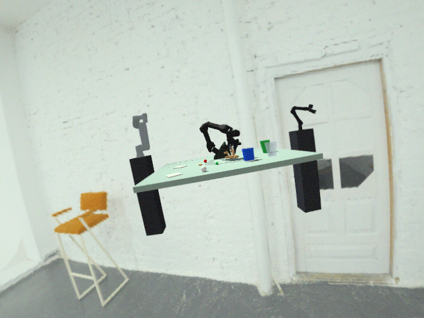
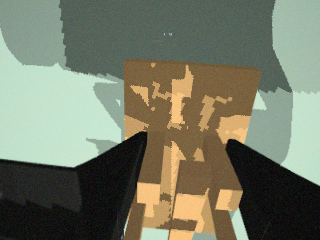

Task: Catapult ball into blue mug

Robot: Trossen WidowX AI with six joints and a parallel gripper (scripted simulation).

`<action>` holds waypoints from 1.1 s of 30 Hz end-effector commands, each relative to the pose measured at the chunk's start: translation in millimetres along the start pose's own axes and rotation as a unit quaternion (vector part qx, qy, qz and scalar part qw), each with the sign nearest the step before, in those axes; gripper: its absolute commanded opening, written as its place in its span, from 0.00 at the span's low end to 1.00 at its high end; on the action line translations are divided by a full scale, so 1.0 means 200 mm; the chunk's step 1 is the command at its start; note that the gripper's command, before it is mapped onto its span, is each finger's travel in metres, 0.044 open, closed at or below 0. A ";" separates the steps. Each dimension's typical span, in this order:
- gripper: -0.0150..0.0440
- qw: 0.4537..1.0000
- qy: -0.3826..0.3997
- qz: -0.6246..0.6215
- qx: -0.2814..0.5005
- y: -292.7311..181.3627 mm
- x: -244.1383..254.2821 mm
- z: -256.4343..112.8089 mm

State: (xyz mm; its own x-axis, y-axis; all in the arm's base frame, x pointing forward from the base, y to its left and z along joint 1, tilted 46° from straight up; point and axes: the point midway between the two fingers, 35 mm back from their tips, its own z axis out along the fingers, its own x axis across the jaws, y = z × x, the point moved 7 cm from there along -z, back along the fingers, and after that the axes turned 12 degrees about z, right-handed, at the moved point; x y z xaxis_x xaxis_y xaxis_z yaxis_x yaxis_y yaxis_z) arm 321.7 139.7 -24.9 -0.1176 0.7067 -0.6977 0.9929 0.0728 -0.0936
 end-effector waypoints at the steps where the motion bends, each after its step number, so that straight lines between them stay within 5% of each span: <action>1: 0.25 1.000 -0.002 -0.004 -0.001 -0.01 0.00 0.03; 13: 0.25 1.000 0.000 0.000 0.000 0.00 0.00 0.06; 28: 0.92 1.000 0.000 0.000 0.000 0.00 0.00 0.05; 33: 1.00 1.000 0.002 -0.001 0.000 0.01 0.01 -0.27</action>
State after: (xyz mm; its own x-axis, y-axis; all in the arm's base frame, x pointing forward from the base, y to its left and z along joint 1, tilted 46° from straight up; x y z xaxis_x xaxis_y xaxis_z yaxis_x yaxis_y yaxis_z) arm 322.6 146.3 -16.7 -0.1261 0.6990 -0.7039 0.9914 0.0645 -0.1135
